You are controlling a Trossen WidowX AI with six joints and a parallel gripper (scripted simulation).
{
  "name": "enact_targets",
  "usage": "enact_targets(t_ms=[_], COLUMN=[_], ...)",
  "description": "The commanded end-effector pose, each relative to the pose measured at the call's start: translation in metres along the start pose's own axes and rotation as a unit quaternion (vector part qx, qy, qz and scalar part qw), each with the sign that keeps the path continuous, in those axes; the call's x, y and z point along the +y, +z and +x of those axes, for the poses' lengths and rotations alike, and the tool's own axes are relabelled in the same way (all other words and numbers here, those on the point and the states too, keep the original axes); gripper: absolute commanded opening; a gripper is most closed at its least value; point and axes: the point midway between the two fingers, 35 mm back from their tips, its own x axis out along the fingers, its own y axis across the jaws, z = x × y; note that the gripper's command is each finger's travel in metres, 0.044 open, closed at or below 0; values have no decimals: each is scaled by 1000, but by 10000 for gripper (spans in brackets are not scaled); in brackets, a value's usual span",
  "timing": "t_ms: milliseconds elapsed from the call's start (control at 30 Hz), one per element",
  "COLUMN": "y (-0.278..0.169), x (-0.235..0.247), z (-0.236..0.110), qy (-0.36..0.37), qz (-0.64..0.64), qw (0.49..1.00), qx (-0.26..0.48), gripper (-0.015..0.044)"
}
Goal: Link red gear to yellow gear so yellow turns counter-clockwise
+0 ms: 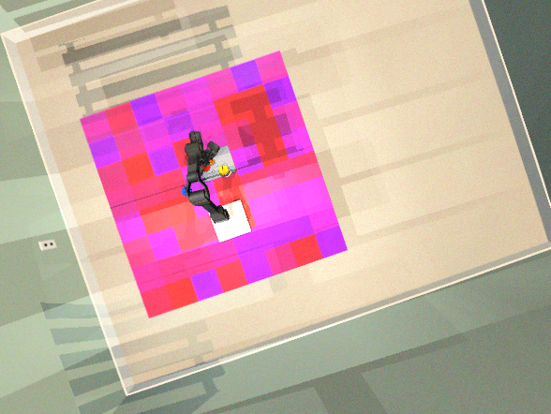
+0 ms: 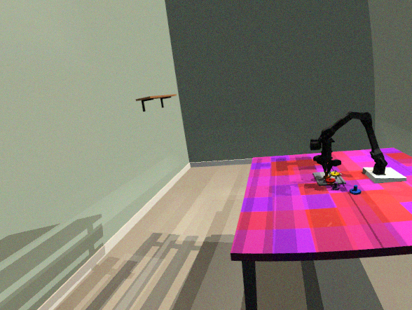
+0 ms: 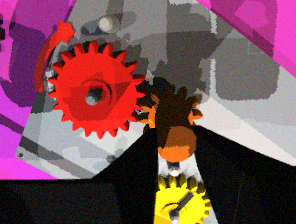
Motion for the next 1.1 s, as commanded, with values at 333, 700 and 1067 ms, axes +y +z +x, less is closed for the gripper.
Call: enact_targets(t_ms=[333, 700, 1067], y=[-1, 0, 1], x=[0, -1, -1], z=[3, 5, -22], qy=[-1, -1, -1], qz=[-174, -182, -104], qw=[985, 983, 995], qx=[1, 1, 1], gripper=[0, 79, 140])
